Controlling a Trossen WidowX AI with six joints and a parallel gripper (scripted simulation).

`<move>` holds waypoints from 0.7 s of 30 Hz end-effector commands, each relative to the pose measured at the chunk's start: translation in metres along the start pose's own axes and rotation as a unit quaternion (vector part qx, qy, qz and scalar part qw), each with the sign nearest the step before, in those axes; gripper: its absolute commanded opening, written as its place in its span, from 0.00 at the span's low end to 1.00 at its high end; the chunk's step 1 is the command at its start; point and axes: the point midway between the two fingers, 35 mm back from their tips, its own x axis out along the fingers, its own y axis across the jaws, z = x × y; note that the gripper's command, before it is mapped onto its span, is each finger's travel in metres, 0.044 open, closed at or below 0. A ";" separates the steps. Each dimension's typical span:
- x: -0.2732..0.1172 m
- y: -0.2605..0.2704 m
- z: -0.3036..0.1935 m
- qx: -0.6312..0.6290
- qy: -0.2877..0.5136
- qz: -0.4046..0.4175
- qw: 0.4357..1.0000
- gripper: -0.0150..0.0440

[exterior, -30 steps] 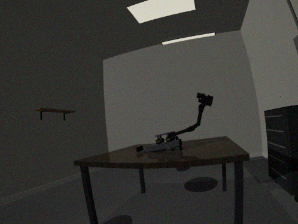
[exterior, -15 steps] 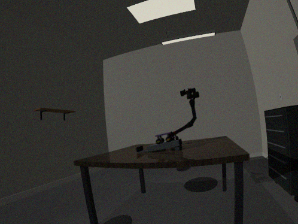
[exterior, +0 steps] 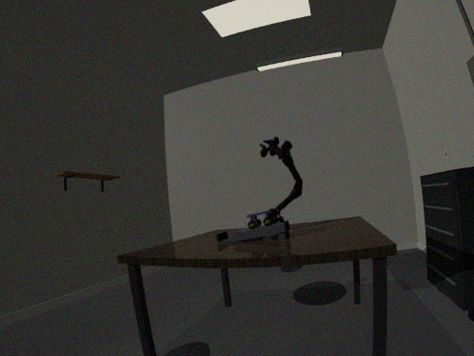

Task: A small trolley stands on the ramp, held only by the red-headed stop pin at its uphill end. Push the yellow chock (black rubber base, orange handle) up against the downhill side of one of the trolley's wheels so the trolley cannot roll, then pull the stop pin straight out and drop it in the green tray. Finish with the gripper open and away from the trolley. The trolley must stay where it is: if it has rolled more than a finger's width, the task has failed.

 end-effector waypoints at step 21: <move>-0.052 -0.275 -0.128 -0.070 0.313 -0.430 0.844 0.58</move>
